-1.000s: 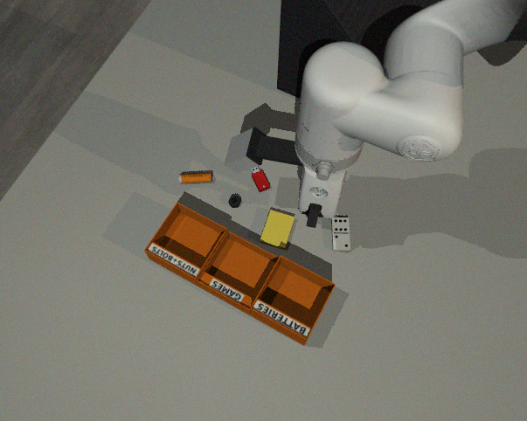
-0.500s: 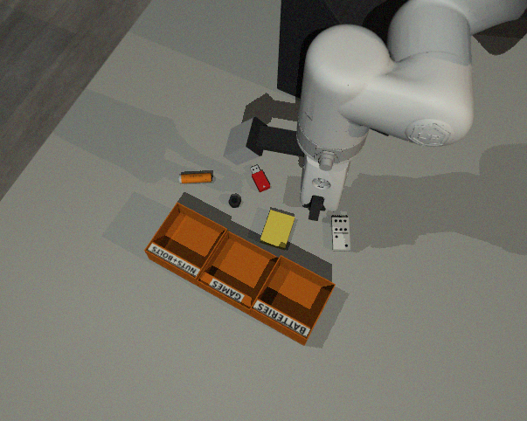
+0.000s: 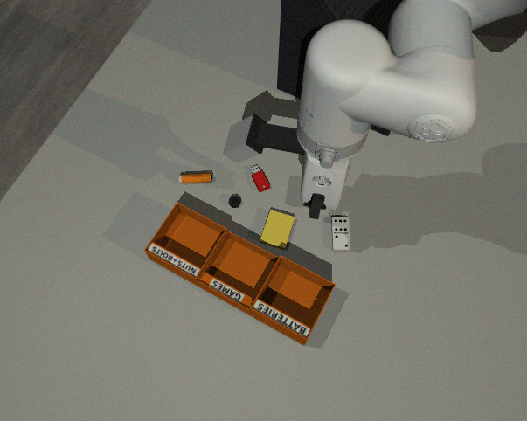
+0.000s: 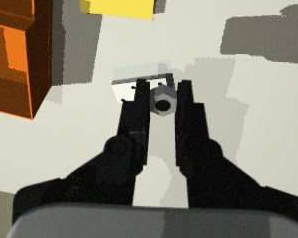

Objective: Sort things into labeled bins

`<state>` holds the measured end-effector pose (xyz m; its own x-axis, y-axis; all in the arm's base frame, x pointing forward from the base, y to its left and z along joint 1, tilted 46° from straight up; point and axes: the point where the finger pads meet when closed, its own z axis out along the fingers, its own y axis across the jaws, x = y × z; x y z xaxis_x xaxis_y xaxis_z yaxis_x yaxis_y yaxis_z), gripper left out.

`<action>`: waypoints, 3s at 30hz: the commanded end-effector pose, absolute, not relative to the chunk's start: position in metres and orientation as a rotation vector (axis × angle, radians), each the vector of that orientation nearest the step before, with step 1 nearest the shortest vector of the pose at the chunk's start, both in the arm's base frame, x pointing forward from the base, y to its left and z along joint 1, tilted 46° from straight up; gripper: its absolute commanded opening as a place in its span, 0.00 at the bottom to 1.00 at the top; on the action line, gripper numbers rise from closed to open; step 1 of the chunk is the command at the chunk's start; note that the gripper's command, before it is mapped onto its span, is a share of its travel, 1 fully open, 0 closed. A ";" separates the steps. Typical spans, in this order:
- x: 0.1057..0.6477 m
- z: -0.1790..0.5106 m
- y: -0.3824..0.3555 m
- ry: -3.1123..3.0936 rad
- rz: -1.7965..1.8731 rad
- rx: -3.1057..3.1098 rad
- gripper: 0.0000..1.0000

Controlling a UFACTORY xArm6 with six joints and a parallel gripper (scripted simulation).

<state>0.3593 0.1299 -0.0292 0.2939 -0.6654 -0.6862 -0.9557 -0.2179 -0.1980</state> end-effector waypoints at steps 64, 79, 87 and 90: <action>0.485 -0.134 0.044 1.763 0.755 -1.756 0.00; 0.485 -0.152 0.062 1.763 0.755 -1.756 0.00; 0.484 -0.160 0.071 1.763 0.755 -1.756 0.00; 0.484 -0.161 0.072 1.763 0.755 -1.756 0.00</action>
<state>0.4822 0.0708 -0.1601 -0.0116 -0.7000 -0.7140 -0.9997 -0.0057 0.0218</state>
